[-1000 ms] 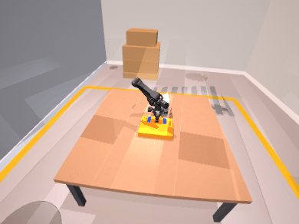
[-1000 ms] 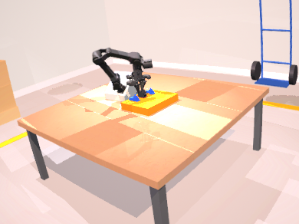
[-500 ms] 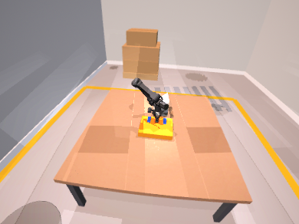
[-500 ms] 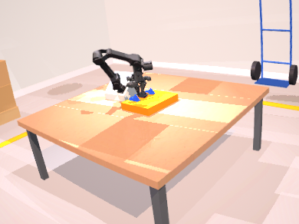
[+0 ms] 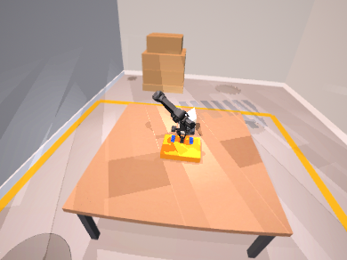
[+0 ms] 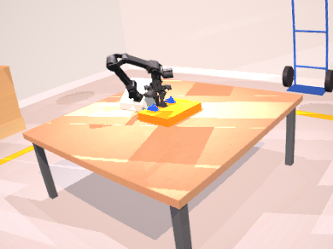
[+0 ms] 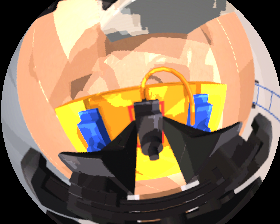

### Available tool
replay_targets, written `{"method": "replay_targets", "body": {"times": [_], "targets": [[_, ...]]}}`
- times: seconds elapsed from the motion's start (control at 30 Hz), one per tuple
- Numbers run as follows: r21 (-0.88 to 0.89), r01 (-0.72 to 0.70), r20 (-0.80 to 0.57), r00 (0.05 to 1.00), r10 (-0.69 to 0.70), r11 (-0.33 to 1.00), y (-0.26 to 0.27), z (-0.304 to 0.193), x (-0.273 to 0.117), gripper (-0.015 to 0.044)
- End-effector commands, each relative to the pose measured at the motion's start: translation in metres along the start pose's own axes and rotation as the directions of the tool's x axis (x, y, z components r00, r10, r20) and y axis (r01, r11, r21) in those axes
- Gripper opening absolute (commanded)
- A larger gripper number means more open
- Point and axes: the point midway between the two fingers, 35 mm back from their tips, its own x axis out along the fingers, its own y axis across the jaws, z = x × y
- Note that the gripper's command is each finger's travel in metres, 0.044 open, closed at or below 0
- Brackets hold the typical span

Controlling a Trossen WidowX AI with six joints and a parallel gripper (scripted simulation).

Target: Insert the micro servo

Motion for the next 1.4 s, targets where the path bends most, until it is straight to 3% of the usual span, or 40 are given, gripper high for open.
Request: {"method": "replay_targets", "body": {"times": [0.0,0.13,0.4,0.7,1.03,1.2,1.37], "targets": [[-0.005,-0.002,-0.004,1.000,0.002,1.000,0.000,0.000,0.000,0.0079],[-0.005,-0.002,-0.004,1.000,0.002,1.000,0.000,0.000,0.000,0.0184],[-0.006,-0.001,-0.003,1.000,0.001,1.000,0.002,0.004,-0.033,0.0187],[-0.006,-0.001,-0.003,1.000,0.001,1.000,0.003,0.008,-0.035,0.0187],[-0.008,-0.002,-0.003,1.000,0.002,1.000,-0.003,-0.060,-0.074,0.0440],[-0.001,0.001,-0.007,1.000,-0.001,1.000,-0.001,-0.103,-0.097,0.0440],[-0.002,0.001,-0.007,1.000,-0.001,1.000,0.000,-0.109,-0.100,0.0440]]}}
